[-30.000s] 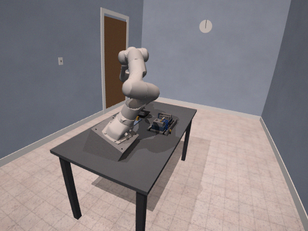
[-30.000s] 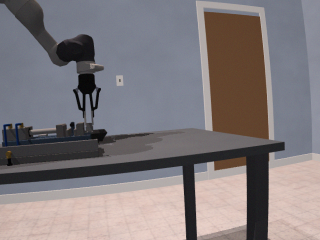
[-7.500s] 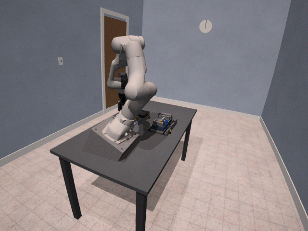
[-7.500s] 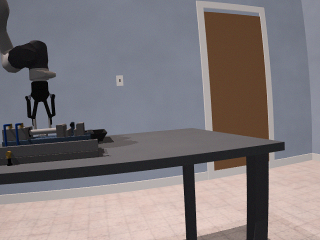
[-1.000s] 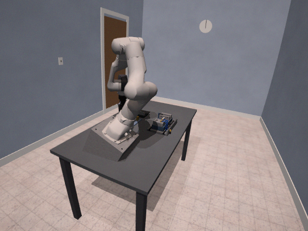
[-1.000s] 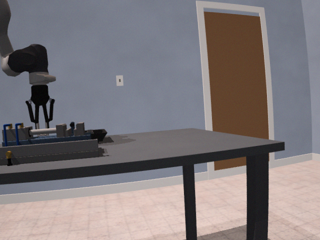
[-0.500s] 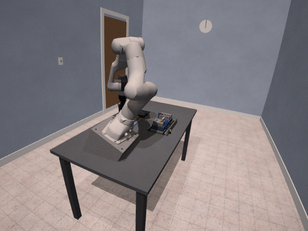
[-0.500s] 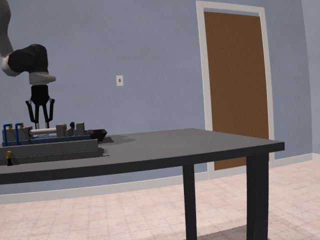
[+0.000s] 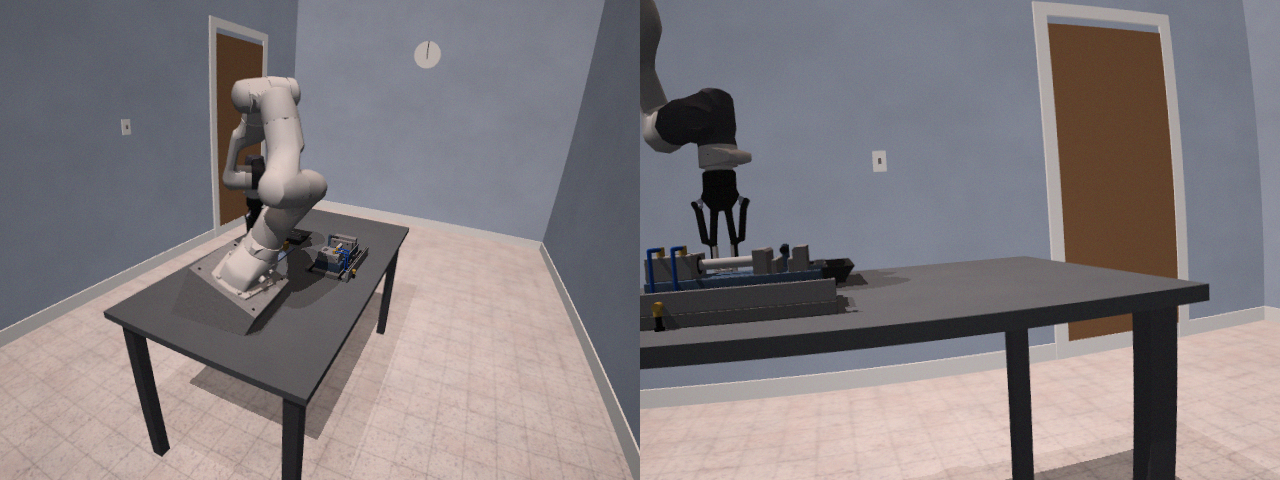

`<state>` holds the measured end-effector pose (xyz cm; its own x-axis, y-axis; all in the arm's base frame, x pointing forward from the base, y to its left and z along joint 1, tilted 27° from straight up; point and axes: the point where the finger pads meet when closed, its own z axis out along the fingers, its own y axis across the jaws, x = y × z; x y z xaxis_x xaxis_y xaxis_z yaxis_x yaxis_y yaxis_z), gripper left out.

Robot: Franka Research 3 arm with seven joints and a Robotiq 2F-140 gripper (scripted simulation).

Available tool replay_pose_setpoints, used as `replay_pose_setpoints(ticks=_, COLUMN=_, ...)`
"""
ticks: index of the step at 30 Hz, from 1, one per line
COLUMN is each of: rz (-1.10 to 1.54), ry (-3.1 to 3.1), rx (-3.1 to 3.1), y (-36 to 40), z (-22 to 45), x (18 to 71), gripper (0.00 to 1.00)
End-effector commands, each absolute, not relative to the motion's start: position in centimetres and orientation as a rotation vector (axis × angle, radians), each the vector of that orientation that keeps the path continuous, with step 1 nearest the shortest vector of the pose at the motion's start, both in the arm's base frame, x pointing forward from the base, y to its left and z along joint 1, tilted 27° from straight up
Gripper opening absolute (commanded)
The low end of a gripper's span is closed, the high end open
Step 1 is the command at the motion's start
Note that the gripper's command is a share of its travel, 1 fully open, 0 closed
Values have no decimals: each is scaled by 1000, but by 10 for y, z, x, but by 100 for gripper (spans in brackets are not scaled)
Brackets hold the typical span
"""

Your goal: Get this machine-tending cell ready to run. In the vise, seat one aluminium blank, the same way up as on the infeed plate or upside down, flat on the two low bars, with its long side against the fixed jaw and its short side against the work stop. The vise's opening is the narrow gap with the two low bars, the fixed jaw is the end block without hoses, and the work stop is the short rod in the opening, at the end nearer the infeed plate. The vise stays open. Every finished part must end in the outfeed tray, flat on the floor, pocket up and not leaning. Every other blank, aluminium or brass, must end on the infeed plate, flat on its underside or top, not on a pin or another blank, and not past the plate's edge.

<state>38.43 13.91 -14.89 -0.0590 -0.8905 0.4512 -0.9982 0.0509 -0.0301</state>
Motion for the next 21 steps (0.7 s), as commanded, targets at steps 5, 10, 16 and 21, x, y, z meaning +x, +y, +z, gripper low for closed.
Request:
replay_pose_setpoints(ticks=5, rz=487, ry=-2019, rx=1913, y=143, z=-143, x=384, gripper=0)
replay_pose_setpoints(ticks=10, rz=487, ry=-2019, rx=1913, y=150, z=-130, x=384, gripper=0)
replay_pose_setpoints(ticks=16, rz=487, ry=-2019, rx=1913, y=161, z=-107, x=384, gripper=0)
replay_pose_setpoints(ticks=21, rz=487, ry=-2019, rx=1913, y=168, z=-94, x=384, gripper=0)
